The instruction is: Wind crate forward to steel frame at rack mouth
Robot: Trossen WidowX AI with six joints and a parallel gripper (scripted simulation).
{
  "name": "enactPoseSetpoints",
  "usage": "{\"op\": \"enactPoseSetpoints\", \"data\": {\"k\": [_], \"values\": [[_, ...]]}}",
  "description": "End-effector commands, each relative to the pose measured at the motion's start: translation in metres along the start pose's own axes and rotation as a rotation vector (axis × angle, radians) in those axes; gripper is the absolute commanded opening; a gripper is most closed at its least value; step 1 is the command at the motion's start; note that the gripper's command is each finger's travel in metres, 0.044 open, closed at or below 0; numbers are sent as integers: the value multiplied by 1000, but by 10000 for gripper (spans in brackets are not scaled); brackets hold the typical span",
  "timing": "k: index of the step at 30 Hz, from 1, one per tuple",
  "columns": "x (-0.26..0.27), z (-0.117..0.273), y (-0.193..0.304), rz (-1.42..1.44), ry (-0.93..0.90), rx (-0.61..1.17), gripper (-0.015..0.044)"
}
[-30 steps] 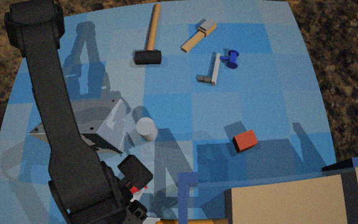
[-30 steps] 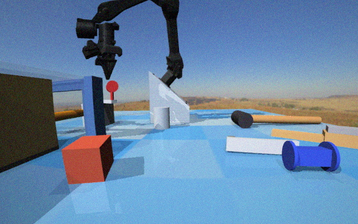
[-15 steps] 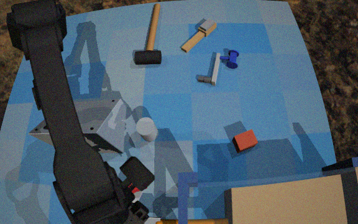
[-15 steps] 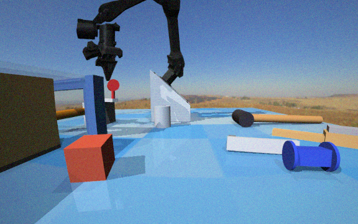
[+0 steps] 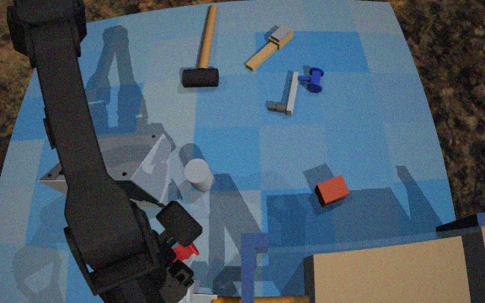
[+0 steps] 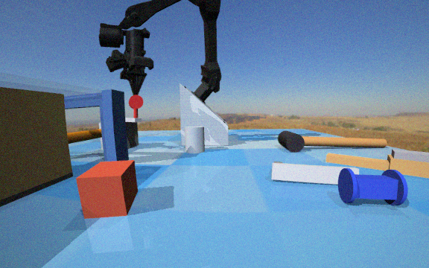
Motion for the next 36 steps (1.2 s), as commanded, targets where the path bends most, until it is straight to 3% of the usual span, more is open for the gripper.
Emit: {"op": "enactPoseSetpoints", "data": {"k": [1,6,12,18,24,36], "values": [[2,0,7,-3,-1,0,0],[2,6,9,-3,-1,0,0],[1,50,7,-3,1,-1,0],[1,47,5,-3,1,-1,0],[-4,10,-19,-2,0,-2,0],[-4,4,-19,-2,0,-2,0]]}}
Point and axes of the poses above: the point midway between the two fingers, 35 mm back from their tips, its own z axis back along the fingers, its own x axis across the jaws, y = z × x, the point moved 9 cm from there along z, back along the fingers, and after that the axes turned 2 degrees about z, right-handed, at the moved point
